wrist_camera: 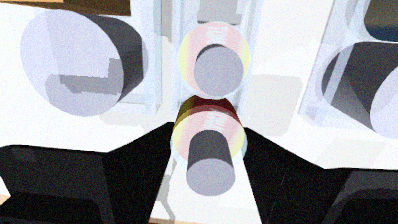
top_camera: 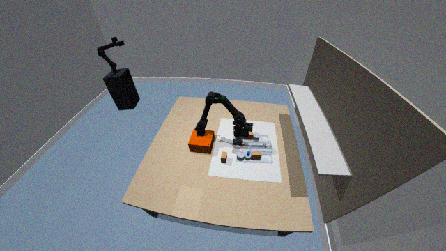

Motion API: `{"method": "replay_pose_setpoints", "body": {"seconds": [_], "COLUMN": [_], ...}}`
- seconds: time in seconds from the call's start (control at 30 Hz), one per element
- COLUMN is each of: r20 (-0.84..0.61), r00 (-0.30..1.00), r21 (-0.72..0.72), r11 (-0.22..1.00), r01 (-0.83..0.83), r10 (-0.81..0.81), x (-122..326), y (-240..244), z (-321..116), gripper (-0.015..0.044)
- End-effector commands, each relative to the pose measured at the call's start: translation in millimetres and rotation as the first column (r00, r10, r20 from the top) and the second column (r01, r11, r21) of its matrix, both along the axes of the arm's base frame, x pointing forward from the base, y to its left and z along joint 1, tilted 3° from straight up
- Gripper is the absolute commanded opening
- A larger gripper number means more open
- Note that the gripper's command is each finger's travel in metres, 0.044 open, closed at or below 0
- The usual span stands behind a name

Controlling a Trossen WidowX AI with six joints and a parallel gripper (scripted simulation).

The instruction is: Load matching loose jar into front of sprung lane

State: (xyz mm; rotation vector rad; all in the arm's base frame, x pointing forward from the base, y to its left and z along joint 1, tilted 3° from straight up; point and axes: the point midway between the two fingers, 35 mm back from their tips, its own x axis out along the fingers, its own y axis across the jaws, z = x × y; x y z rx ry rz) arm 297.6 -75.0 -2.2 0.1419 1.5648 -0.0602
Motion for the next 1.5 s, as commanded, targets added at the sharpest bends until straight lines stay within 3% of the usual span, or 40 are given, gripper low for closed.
{"method": "replay_pose_setpoints", "body": {"seconds": [0.0, 1.47], "r20": [0.035, 0.036], "r00": [0.999, 0.999], "r21": [-0.006, -0.006], "r11": [1.000, 1.000], "r01": [0.002, 0.002], "r10": [-0.002, -0.002], "x": [12, 26], "y": [-2, -4], "z": [5, 8], "gripper": [0.0000, 0.0000]}}
